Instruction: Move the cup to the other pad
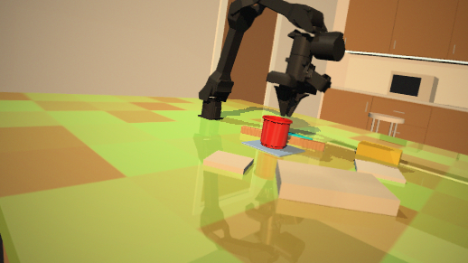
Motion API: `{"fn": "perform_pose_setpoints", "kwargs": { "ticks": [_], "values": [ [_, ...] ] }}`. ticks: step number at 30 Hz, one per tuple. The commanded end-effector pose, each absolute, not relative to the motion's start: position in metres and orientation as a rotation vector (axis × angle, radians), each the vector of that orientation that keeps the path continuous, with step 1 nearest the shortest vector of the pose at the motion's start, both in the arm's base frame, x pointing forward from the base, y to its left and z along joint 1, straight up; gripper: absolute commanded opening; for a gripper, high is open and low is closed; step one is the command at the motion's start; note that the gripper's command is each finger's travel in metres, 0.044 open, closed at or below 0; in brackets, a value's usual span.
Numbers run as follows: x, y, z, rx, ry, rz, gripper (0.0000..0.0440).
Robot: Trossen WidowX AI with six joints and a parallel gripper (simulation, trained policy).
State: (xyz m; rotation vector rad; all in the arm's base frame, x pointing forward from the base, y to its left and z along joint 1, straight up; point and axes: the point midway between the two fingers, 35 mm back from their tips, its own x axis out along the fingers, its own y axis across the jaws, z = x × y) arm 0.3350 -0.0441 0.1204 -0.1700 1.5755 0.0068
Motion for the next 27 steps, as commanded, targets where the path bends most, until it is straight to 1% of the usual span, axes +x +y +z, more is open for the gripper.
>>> {"fn": "perform_pose_setpoints", "kwargs": {
  "ticks": [1,11,12,18,19,27],
  "values": [
    [0.333,-0.05,0.105,-0.187,1.6,0.025,0.0156],
    [0.329,-0.057,0.065,-0.238,1.635,0.118,0.0168],
    [0.329,-0.057,0.062,-0.246,1.635,0.131,0.0157],
    [0.325,-0.061,0.048,-0.314,1.649,0.212,0.0007],
    [0.324,-0.062,0.048,-0.324,1.65,0.225,0.0],
    [0.322,-0.063,0.057,-0.392,1.645,0.312,0.0]
  ]
}}
